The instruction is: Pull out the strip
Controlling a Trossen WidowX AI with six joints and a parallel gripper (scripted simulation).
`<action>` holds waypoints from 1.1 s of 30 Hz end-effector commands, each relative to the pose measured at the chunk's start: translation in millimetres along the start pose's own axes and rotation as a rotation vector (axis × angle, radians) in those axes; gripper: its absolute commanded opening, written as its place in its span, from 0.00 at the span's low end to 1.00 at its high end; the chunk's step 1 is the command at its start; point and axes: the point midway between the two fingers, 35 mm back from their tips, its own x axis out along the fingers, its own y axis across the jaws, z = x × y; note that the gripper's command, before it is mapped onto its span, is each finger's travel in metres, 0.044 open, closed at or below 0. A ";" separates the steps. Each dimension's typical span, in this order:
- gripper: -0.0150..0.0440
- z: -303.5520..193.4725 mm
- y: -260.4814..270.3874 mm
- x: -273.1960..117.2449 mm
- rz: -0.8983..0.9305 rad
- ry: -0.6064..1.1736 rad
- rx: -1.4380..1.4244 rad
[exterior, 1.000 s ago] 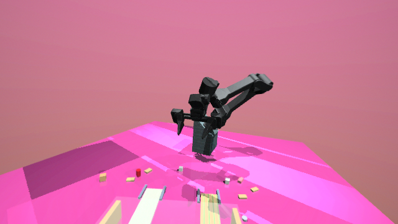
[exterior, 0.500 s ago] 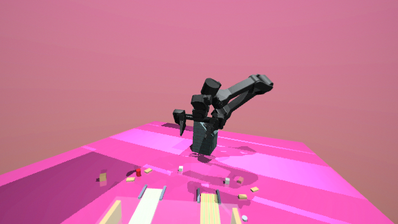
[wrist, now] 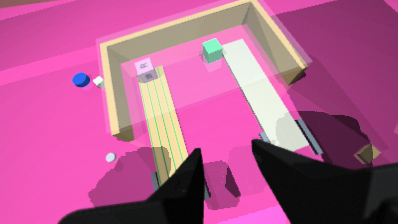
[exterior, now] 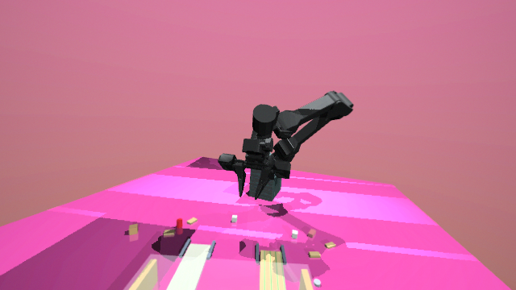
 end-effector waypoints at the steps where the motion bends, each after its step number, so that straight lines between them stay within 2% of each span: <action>1: 0.40 -3.5 12.9 29.9 0.005 0.196 -0.051; 4: 0.26 -11.4 27.4 48.1 0.018 0.349 -0.090; 11: 0.25 -29.6 65.1 68.7 0.074 0.653 -0.166; 33: 0.25 -41.8 68.7 86.4 0.077 0.671 -0.171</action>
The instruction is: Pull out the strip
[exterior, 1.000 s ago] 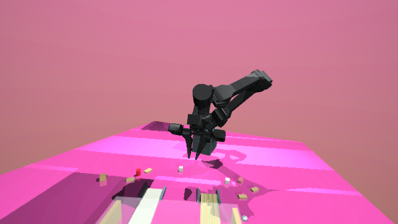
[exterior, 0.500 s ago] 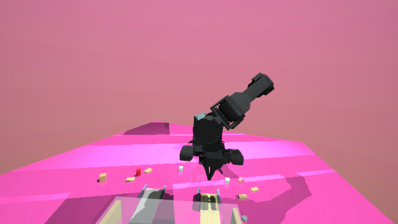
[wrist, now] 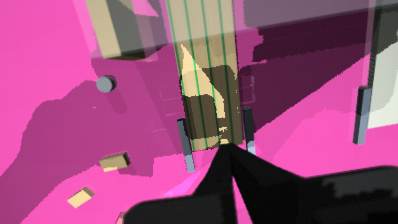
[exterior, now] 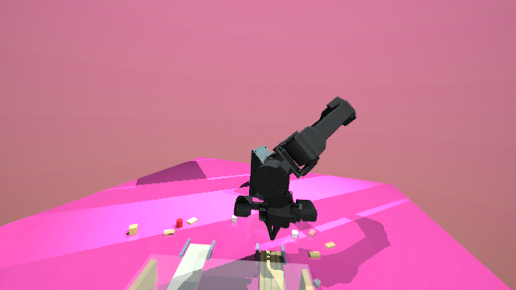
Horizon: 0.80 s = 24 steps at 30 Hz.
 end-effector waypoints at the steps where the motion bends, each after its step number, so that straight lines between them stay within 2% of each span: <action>1: 0.25 -1.3 -1.6 6.9 -0.005 0.006 0.010; 24: 0.25 -0.4 1.5 44.5 -0.002 0.005 0.010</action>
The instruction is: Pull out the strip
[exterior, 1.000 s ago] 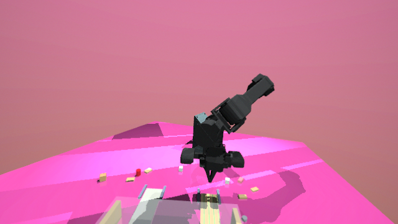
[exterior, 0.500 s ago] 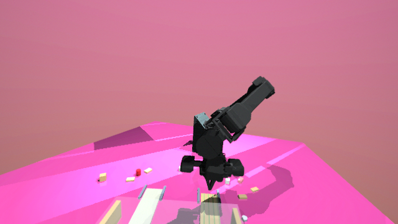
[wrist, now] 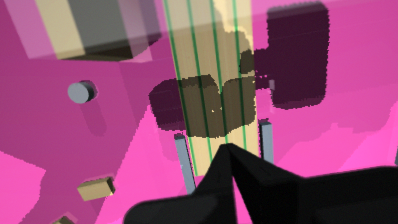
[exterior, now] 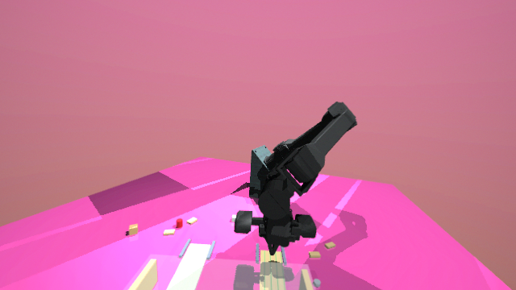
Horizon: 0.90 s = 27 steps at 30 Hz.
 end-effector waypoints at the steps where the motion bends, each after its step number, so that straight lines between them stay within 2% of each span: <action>1: 0.25 -2.3 -1.0 6.8 -0.004 0.005 0.010; 27: 0.25 -3.2 0.2 16.0 -0.003 0.004 0.011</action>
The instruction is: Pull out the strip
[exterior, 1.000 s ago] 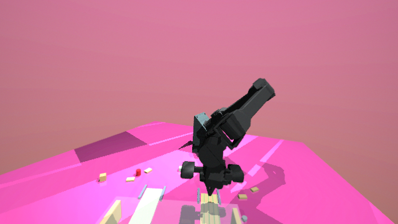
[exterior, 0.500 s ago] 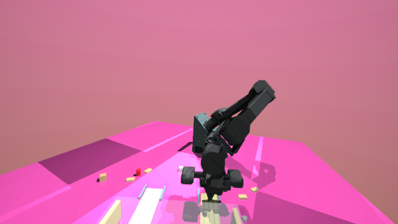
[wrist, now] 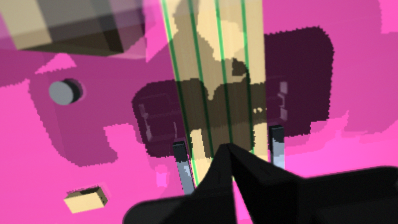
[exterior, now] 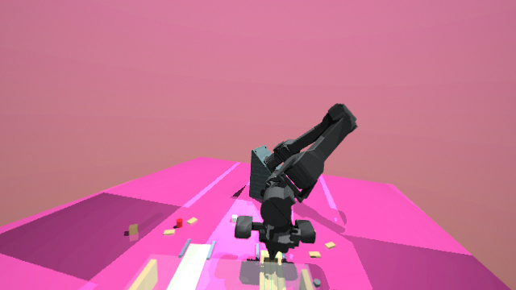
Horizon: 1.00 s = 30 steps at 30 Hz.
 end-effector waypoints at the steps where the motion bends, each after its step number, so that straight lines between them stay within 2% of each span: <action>1: 0.25 -0.2 -0.9 0.6 -0.005 0.001 0.006; 30: 0.25 -13.2 -0.9 2.8 -0.005 0.001 0.007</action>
